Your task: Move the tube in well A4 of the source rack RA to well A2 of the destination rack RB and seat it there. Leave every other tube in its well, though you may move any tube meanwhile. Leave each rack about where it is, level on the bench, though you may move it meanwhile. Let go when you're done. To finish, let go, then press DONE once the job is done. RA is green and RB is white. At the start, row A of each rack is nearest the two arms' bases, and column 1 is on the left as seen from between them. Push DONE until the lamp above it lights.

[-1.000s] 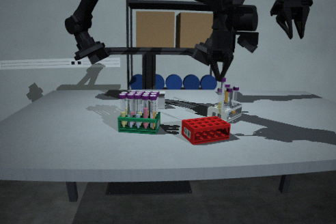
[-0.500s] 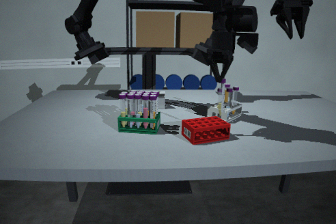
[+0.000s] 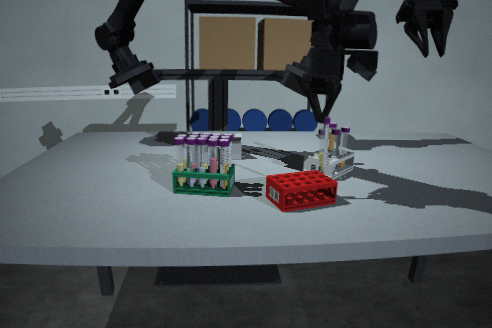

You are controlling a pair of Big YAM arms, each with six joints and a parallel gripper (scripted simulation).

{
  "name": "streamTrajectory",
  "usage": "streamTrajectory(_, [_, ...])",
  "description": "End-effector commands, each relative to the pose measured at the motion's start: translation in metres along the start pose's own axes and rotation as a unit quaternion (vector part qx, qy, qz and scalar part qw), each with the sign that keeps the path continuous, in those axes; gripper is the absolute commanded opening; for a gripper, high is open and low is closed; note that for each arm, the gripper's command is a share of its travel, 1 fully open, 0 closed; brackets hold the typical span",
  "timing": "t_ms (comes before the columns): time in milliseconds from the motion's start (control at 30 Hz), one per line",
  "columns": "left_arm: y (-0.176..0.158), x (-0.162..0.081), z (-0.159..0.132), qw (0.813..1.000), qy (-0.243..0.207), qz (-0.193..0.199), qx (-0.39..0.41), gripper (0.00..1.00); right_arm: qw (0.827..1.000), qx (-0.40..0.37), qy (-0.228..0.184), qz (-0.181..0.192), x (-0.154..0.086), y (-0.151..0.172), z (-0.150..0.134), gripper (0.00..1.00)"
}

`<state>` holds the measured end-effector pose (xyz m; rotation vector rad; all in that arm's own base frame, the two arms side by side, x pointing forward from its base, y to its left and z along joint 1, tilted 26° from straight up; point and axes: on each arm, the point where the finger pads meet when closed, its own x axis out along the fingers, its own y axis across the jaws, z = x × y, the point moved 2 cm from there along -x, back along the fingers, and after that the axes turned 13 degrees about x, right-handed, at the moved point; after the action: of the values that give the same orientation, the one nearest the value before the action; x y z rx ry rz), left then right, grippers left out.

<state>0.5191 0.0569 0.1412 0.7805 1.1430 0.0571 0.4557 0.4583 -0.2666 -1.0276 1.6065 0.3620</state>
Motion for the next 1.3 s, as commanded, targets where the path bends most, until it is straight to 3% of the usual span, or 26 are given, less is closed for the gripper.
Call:
streamTrajectory(0, [0.011, -0.008, 0.012, 1.000, -0.014, 0.009, -0.007, 0.30, 1.000, 0.002, 0.006, 0.001, 0.020, -0.005, -0.001, 0.00])
streamTrajectory(1267, [0.011, -0.008, 0.012, 1.000, -0.014, 0.009, -0.007, 0.30, 1.000, 0.000, 0.006, 0.000, 0.031, -0.003, -0.002, 0.00])
